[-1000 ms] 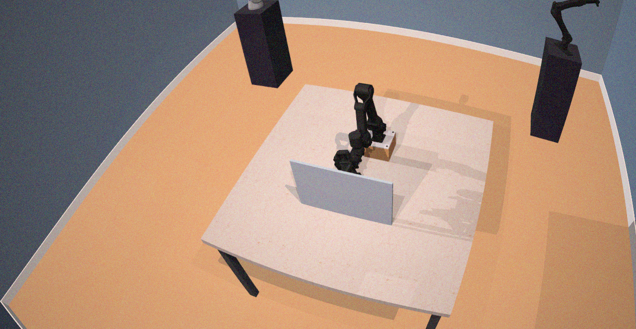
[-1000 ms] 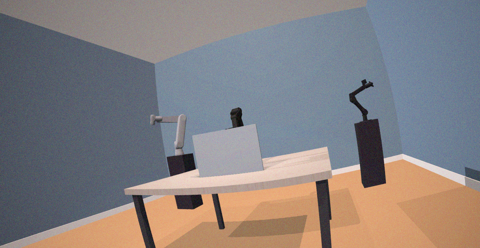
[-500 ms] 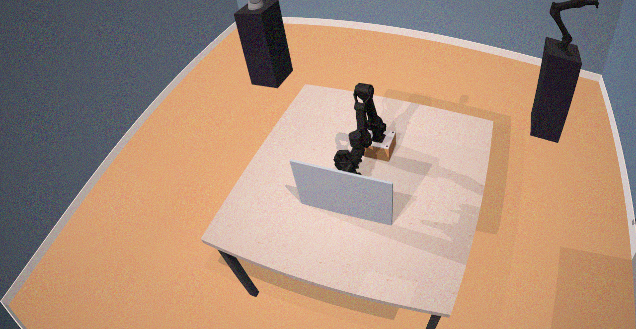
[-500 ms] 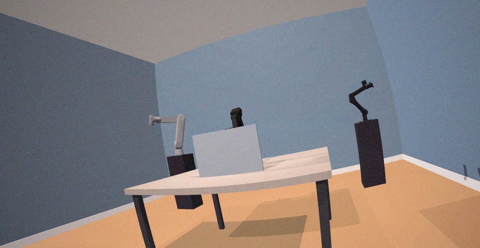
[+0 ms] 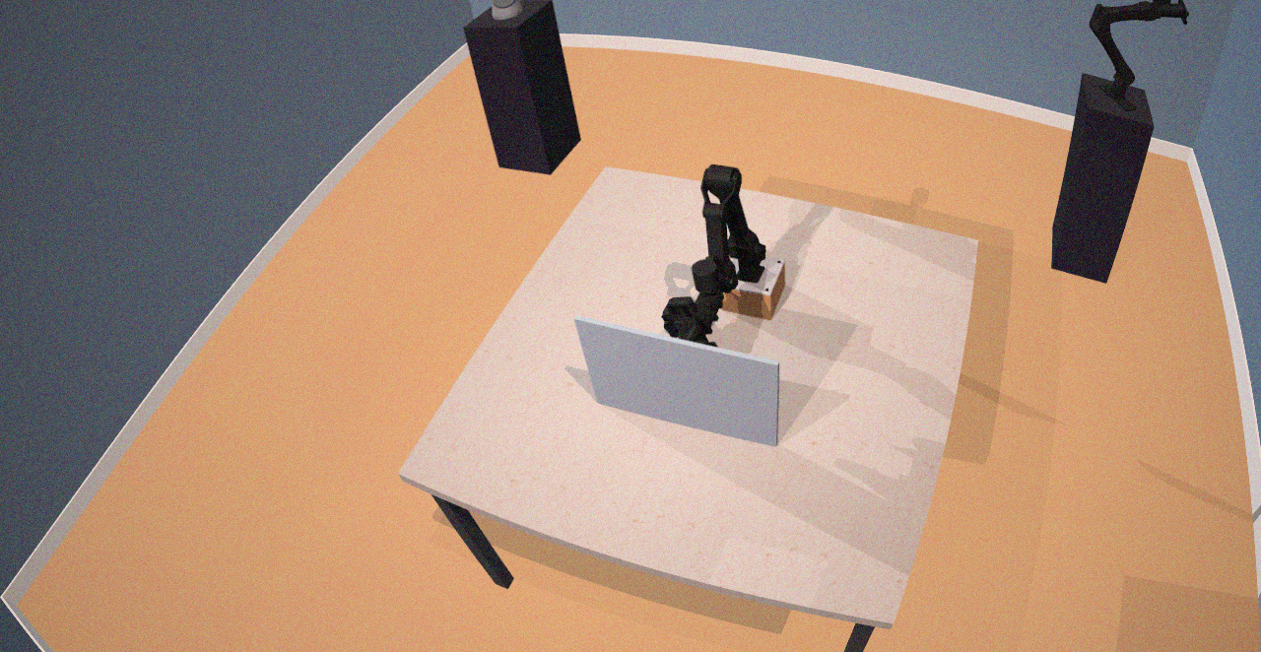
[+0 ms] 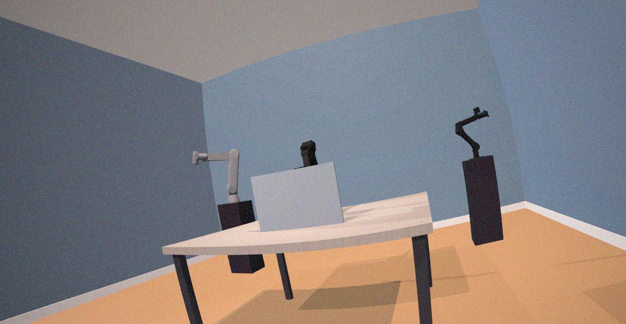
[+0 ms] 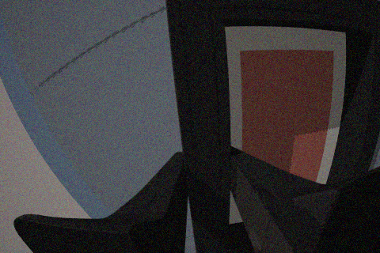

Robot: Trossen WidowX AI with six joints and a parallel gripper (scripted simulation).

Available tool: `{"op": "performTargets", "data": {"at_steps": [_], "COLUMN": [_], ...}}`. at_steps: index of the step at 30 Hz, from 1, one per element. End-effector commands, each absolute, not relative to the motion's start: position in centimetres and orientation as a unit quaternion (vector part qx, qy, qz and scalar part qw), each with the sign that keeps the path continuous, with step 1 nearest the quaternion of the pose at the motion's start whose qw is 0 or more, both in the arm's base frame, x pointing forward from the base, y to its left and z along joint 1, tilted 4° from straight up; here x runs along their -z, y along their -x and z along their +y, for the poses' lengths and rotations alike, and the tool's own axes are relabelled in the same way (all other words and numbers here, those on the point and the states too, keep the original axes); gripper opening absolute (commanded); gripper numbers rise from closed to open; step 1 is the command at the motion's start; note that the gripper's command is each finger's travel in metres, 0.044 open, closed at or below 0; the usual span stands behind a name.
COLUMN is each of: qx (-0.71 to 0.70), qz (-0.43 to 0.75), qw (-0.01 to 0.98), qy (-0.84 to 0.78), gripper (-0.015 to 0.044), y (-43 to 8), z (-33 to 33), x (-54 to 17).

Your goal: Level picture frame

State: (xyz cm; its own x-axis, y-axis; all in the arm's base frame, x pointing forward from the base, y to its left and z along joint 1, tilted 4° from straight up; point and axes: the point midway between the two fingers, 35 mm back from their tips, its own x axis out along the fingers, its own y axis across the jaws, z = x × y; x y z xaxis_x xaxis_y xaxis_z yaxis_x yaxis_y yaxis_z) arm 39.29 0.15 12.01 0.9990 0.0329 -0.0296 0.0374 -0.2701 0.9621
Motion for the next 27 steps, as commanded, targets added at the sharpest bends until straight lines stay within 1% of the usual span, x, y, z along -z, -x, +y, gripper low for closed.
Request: {"op": "performTargets", "data": {"at_steps": [1,27], "qx": [0.001,0.001], "qz": [0.019,0.019], "qw": [0.606,0.606], "qy": [-0.795,-0.795], "gripper": [0.0,0.0], "y": [-39.31,-39.3], "z": [0.13,0.68], "x": [-12.13,-12.21]}}
